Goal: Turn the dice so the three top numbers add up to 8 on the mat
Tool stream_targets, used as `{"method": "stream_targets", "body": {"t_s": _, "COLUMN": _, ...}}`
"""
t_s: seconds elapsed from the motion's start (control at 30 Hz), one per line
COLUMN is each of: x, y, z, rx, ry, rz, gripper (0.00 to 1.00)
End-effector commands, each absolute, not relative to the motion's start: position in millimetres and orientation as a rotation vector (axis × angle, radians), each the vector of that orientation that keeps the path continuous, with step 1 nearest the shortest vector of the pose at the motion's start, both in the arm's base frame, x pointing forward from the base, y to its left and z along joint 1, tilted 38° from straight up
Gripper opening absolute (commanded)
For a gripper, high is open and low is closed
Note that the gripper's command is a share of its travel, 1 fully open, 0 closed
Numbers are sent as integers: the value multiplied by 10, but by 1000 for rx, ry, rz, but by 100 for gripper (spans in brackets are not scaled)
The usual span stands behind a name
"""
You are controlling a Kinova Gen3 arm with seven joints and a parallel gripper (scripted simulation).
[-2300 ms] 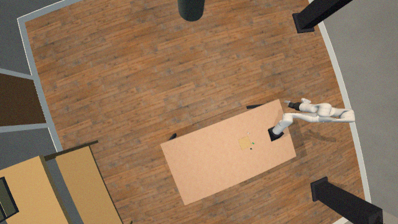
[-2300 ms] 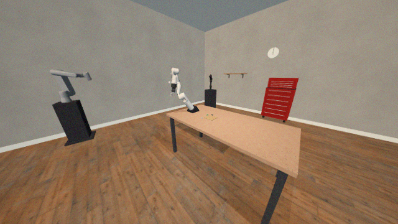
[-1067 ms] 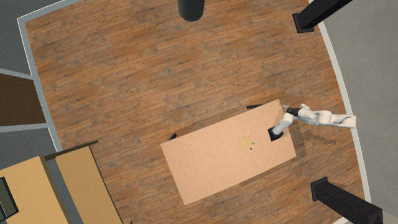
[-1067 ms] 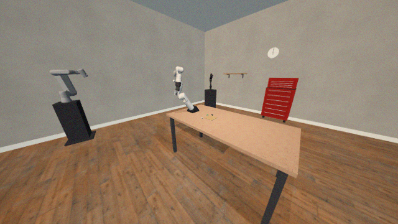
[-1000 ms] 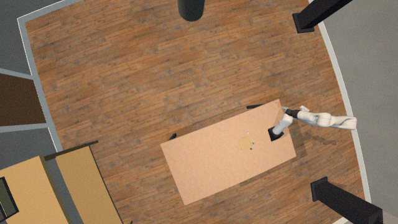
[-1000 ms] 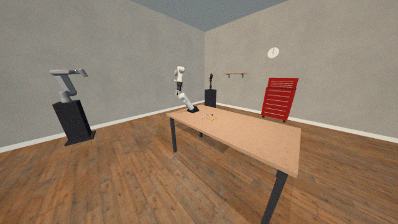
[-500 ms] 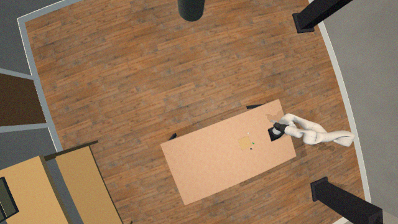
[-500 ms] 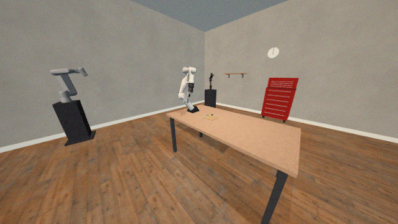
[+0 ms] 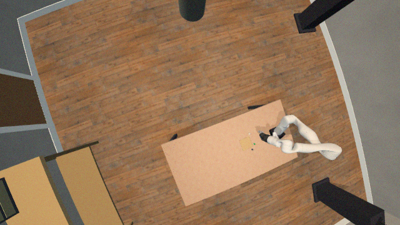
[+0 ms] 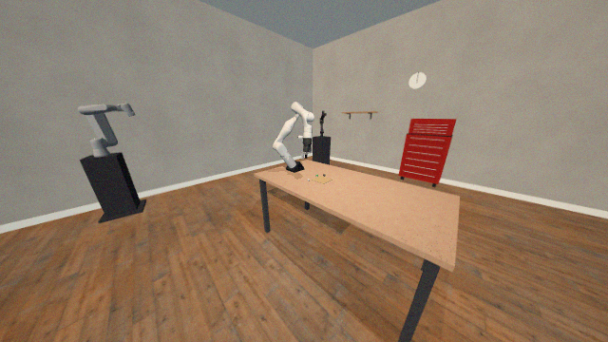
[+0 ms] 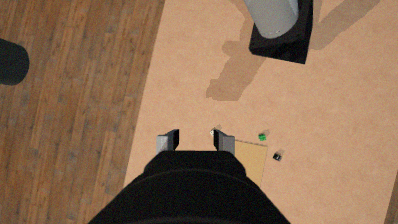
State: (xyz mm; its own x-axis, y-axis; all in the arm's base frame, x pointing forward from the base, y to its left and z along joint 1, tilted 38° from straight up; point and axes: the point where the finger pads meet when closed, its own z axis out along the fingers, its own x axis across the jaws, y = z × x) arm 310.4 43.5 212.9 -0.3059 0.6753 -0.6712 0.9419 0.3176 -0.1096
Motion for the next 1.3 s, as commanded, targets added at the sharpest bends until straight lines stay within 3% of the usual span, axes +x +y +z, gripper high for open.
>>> {"method": "stream_targets", "body": {"t_s": 0.0, "x": 3360, "y": 320, "z": 1891, "rx": 1527, "ry": 2014, "rz": -663, "gripper": 100}}
{"method": "stream_targets", "body": {"t_s": 0.3, "x": 3658, "y": 298, "z": 1396, "rx": 1685, "ry": 1955, "rz": -583, "gripper": 100}}
{"method": "stream_targets", "body": {"t_s": 1.27, "x": 3684, "y": 257, "z": 1312, "rx": 1695, "ry": 1950, "rz": -578, "gripper": 100}}
